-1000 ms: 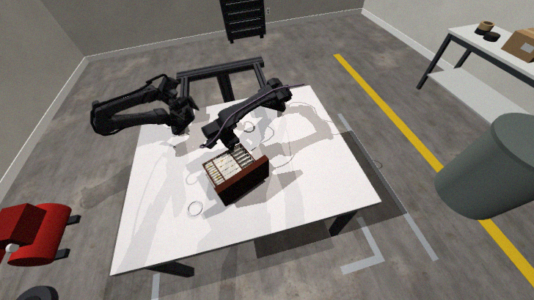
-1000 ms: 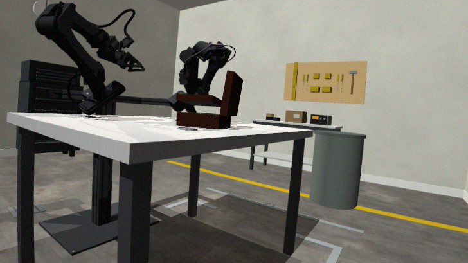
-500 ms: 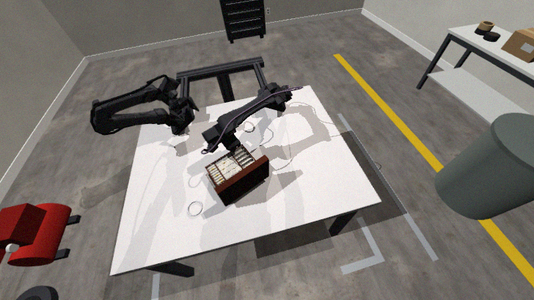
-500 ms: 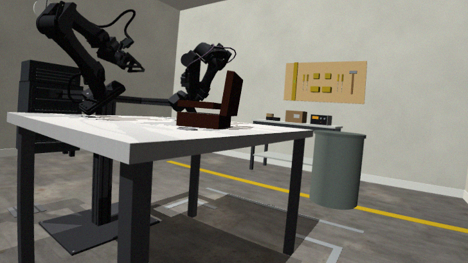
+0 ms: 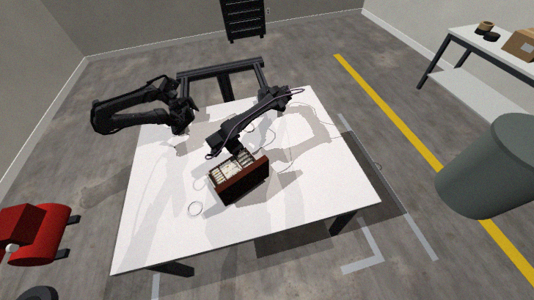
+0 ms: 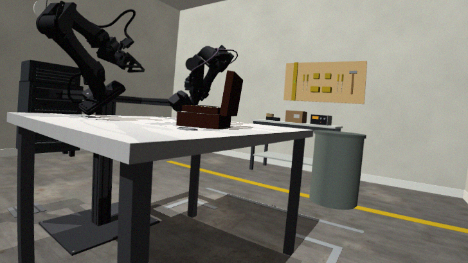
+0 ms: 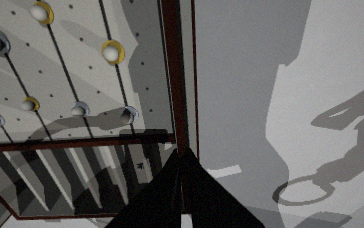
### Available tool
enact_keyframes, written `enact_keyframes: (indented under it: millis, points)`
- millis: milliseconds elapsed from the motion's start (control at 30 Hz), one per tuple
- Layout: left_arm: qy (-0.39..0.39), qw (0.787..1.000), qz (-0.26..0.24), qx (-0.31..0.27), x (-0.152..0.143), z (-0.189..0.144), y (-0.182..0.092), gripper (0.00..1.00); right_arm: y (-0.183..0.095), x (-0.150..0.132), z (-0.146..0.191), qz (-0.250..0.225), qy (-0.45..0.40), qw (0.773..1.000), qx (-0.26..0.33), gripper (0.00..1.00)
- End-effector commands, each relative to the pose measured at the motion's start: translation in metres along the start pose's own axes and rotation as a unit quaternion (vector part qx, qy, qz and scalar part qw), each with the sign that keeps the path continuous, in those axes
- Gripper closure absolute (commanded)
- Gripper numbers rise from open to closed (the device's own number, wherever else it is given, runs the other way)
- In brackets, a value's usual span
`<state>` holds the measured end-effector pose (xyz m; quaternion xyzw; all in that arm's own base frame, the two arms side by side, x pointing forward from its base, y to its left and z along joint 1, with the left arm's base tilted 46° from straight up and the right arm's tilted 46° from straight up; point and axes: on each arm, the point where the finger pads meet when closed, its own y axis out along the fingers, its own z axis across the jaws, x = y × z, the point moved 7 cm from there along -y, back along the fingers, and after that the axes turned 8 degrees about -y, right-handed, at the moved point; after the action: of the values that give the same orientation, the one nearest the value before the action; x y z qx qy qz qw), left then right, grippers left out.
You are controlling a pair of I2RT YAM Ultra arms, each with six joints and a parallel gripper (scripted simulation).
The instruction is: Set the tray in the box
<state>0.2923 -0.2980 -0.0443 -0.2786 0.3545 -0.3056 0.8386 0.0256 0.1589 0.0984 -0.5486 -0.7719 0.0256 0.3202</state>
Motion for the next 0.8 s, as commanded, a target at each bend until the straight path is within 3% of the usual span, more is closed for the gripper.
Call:
enact_keyframes:
  millis: [0, 400, 500, 767]
  points:
    - [-0.006, 0.999, -0.03, 0.007, 0.005, 0.003, -0.02, 1.0, -0.004, 0.009, 0.001, -0.006, -0.003, 1.0, 0.0, 0.0]
    - [-0.001, 1.0, -0.024, 0.009, 0.013, -0.002, -0.028, 1.0, -0.004, 0.009, 0.001, -0.006, -0.003, 1.0, 0.0, 0.0]
    - [-0.004, 0.999, -0.05, 0.016, 0.018, -0.003, -0.027, 1.0, -0.004, 0.009, 0.001, -0.006, -0.003, 1.0, 0.0, 0.0]
    - [0.001, 0.999, -0.049, 0.018, 0.013, -0.004, -0.025, 1.0, -0.004, 0.009, 0.001, -0.006, -0.003, 1.0, 0.0, 0.0]
